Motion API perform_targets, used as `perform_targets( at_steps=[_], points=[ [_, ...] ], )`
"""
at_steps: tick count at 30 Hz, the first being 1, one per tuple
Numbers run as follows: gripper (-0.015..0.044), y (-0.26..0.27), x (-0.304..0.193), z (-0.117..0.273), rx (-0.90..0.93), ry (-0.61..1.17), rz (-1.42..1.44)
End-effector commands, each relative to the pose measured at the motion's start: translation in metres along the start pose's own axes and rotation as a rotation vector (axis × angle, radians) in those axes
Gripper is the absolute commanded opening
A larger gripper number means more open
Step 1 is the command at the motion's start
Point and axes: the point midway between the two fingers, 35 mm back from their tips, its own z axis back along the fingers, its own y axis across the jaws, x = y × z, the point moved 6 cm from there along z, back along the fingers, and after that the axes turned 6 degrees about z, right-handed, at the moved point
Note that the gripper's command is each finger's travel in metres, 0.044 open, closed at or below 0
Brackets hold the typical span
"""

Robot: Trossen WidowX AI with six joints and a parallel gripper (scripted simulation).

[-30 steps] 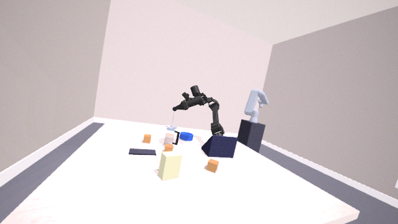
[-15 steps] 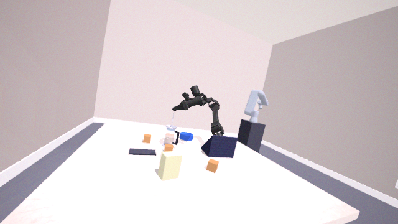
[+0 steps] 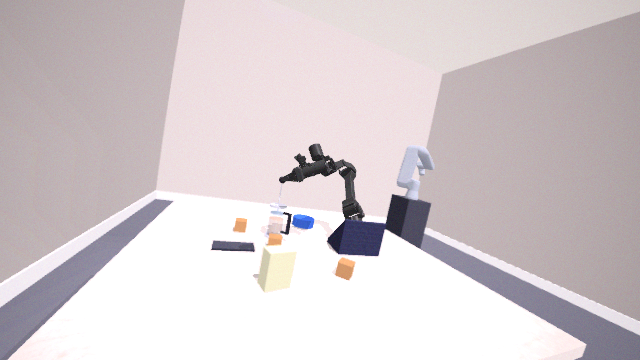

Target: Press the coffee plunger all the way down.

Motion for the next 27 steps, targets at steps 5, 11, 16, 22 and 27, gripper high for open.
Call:
perform_targets(
  at_steps=[5,11,16,22,27],
  points=[
    [0.0125,0.005,-0.021,-0.013,0.005,0.029,0.018],
    [0.0125,0.006,-0.029,-0.019,0.005,0.029,0.018],
    [0.0125,0.007,-0.036,-0.023,0.005,0.029,0.018],
    [0.0125,0.008,-0.044,-0.029,0.004,0.028,0.018],
    [0.0125,0.008,-0.051,-0.034,0.003,0.026,0.019]
  ],
)
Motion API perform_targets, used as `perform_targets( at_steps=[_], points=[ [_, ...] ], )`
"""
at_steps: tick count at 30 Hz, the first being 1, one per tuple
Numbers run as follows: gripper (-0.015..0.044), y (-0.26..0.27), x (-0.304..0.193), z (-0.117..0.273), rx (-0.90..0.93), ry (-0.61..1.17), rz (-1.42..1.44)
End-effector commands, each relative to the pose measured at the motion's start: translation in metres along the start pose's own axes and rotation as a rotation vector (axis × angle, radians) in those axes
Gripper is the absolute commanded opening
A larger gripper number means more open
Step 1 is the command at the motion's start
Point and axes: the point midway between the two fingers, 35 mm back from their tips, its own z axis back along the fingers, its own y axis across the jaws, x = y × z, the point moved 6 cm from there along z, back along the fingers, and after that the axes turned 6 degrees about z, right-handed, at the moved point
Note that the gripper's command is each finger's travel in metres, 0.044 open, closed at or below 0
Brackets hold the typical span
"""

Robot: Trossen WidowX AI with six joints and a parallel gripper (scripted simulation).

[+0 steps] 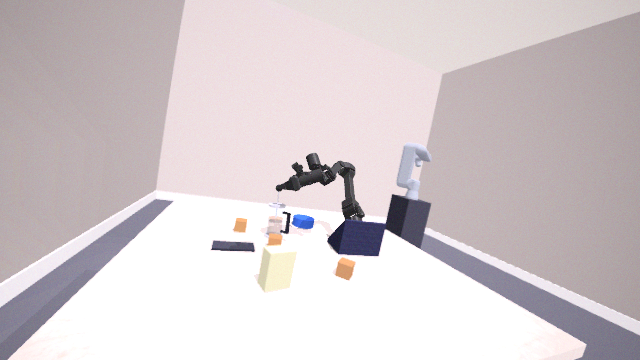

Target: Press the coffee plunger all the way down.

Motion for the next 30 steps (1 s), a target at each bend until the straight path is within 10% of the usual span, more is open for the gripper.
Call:
perform_targets(
  at_steps=[1,30],
  points=[
    [0.0125,0.004,-0.021,-0.009,0.001,0.045,0.034],
    [0.0125,0.004,-0.033,-0.027,-0.005,0.039,0.036]
  ],
)
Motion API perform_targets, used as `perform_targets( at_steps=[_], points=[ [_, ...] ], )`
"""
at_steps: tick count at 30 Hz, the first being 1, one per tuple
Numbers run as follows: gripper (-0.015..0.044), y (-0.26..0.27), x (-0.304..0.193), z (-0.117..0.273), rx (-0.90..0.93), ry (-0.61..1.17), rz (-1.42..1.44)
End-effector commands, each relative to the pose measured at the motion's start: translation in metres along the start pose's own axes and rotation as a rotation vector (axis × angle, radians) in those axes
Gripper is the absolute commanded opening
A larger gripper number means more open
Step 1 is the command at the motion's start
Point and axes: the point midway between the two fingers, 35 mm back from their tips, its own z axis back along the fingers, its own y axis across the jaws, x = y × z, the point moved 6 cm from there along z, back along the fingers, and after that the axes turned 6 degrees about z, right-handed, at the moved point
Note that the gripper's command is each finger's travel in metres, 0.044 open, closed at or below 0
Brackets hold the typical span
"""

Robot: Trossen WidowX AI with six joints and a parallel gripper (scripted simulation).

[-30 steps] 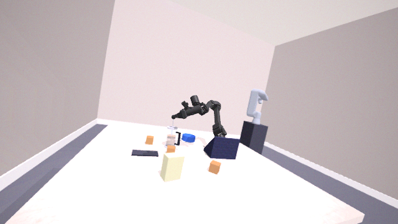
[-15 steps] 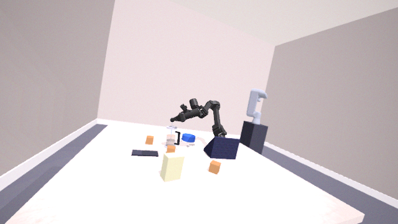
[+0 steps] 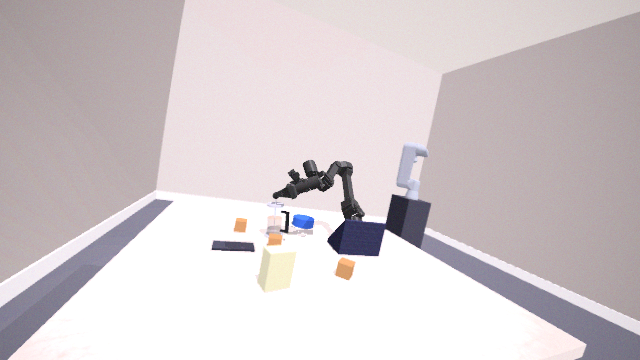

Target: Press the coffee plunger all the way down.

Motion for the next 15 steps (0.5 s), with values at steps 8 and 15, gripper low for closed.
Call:
perform_targets(
  at_steps=[8,15],
  points=[
    [0.0125,0.0022,-0.0069,-0.0051,-0.007,0.032,0.022],
    [0.0125,0.0028,-0.0062,-0.0057,-0.007,0.032,0.022]
  ],
)
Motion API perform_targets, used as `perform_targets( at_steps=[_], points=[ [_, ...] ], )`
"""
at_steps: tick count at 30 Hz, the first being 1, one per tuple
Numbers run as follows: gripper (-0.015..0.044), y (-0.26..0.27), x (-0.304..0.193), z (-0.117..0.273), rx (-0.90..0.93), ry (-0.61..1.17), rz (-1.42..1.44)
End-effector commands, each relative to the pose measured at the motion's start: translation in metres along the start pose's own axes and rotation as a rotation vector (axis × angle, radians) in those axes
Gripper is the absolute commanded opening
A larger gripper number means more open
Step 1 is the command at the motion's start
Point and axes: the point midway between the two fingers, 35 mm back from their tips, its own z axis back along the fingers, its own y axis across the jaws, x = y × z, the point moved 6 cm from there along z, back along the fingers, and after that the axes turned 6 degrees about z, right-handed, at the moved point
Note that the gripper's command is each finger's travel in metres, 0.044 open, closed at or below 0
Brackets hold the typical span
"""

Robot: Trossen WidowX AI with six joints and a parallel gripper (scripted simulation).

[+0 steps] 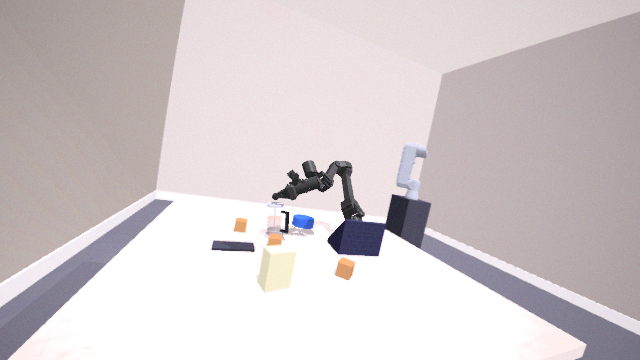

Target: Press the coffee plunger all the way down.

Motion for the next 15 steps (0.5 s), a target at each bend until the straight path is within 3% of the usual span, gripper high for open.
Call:
perform_targets(
  at_steps=[1,15],
  points=[
    [0.0125,0.0008,-0.0042,-0.003,-0.004,0.02,0.012],
    [0.0125,0.0017,-0.0031,-0.004,-0.004,0.02,0.012]
  ],
)
